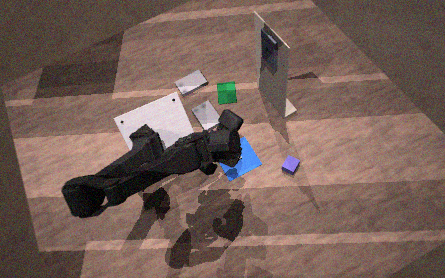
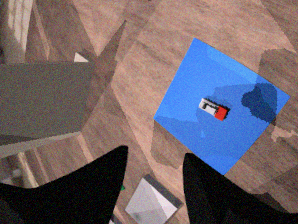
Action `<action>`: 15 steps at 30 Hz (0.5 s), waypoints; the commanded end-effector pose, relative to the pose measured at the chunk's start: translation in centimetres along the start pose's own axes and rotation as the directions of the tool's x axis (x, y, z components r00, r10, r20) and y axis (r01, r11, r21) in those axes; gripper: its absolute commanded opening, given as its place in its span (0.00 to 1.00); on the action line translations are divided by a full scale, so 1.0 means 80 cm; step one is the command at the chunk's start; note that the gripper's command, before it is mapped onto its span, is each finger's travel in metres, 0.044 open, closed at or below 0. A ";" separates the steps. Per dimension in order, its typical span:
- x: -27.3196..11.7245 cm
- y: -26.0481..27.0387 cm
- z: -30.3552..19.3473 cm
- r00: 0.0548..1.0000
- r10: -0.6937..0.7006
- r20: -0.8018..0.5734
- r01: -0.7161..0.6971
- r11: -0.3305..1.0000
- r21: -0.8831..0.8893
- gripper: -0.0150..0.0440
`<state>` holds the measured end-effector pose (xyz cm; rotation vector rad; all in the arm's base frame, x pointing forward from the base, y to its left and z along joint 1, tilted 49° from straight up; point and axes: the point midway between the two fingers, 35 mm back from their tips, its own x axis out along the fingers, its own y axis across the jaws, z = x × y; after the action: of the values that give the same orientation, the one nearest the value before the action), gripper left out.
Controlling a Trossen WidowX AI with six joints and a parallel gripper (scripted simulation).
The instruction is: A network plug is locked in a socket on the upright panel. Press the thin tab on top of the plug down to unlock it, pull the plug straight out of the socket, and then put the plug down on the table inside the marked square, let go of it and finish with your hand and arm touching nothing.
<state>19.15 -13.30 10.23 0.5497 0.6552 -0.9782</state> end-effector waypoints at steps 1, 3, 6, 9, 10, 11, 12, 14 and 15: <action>-0.009 0.009 0.000 1.000 -0.001 -0.006 0.001 1.000 0.005 0.52; -0.013 0.013 0.000 1.000 -0.002 -0.010 0.002 1.000 0.006 0.52; -0.020 0.019 0.000 1.000 -0.004 -0.014 0.004 1.000 0.008 0.52; -0.027 0.024 -0.001 1.000 -0.005 -0.018 0.005 1.000 0.009 0.52; -0.029 0.026 -0.001 1.000 -0.006 -0.019 0.006 1.000 0.009 0.52; -0.031 0.028 -0.001 1.000 -0.006 -0.019 0.006 1.000 0.009 0.52; -0.034 0.029 -0.001 1.000 -0.006 -0.020 0.007 1.000 0.010 0.52; -0.038 0.033 -0.001 1.000 -0.007 -0.021 0.007 1.000 0.010 0.52; -0.041 0.035 -0.001 1.000 -0.008 -0.021 0.008 1.000 0.010 0.52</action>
<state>20.08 -10.76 12.25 0.5663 0.6725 -0.9809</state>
